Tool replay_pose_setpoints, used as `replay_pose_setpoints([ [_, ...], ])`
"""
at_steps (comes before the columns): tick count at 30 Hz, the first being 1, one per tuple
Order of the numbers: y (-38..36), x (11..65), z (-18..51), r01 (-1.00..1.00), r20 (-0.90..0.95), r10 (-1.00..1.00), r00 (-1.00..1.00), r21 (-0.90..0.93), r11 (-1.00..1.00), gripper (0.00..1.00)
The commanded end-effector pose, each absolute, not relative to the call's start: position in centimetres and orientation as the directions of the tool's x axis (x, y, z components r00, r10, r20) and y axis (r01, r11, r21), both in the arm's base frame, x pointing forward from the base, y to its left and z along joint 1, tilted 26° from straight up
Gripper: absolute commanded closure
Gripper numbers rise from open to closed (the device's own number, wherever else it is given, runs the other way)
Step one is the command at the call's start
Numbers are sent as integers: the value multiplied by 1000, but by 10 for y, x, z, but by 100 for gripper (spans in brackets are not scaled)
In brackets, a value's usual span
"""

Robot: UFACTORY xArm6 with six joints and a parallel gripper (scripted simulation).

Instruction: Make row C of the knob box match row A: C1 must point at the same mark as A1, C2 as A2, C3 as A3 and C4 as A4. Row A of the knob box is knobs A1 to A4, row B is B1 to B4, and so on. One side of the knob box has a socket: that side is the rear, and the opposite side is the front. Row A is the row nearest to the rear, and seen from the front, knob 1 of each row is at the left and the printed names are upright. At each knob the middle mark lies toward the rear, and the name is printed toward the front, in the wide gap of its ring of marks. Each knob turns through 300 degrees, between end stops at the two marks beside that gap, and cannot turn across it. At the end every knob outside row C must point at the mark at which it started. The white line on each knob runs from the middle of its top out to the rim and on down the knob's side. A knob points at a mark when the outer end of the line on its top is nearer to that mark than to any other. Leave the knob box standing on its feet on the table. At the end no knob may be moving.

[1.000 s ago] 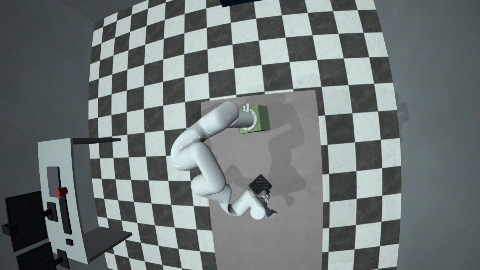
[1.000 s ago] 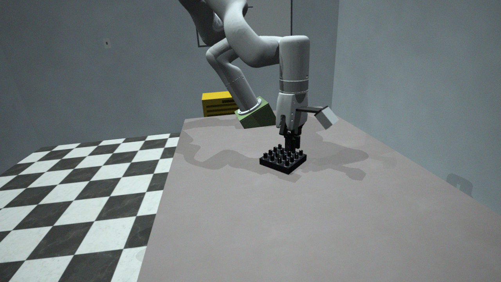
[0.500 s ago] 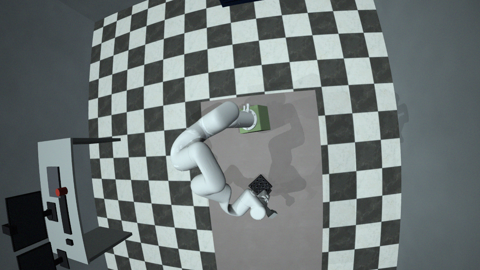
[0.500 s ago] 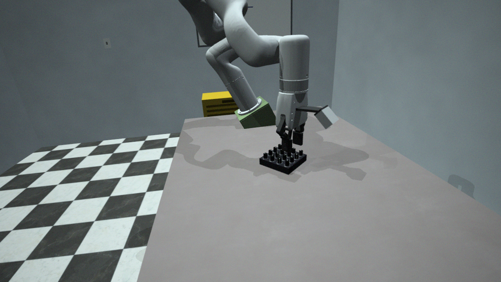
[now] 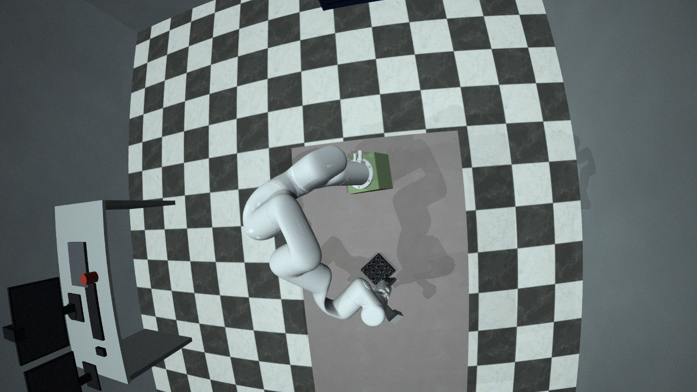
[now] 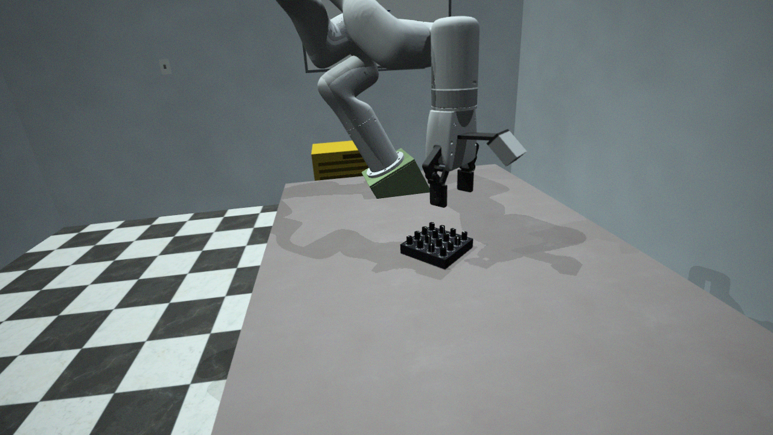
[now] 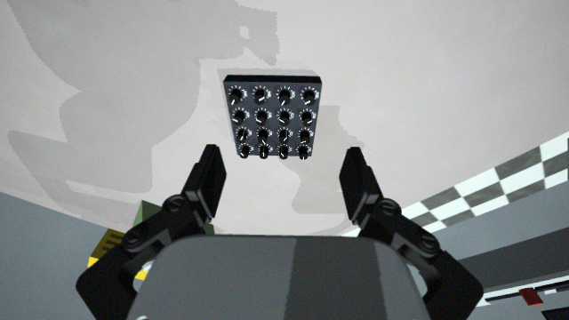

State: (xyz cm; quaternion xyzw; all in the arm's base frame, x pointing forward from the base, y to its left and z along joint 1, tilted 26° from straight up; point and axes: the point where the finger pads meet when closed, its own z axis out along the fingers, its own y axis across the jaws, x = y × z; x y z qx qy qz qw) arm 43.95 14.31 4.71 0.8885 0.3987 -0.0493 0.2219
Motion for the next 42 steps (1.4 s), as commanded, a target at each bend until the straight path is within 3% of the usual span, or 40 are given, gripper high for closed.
replay_pose_setpoints([
  [1,158,437,78,729,-262,687,678,357,-584,0],
  [42,170,435,103,729,-262,687,678,357,-584,0],
])
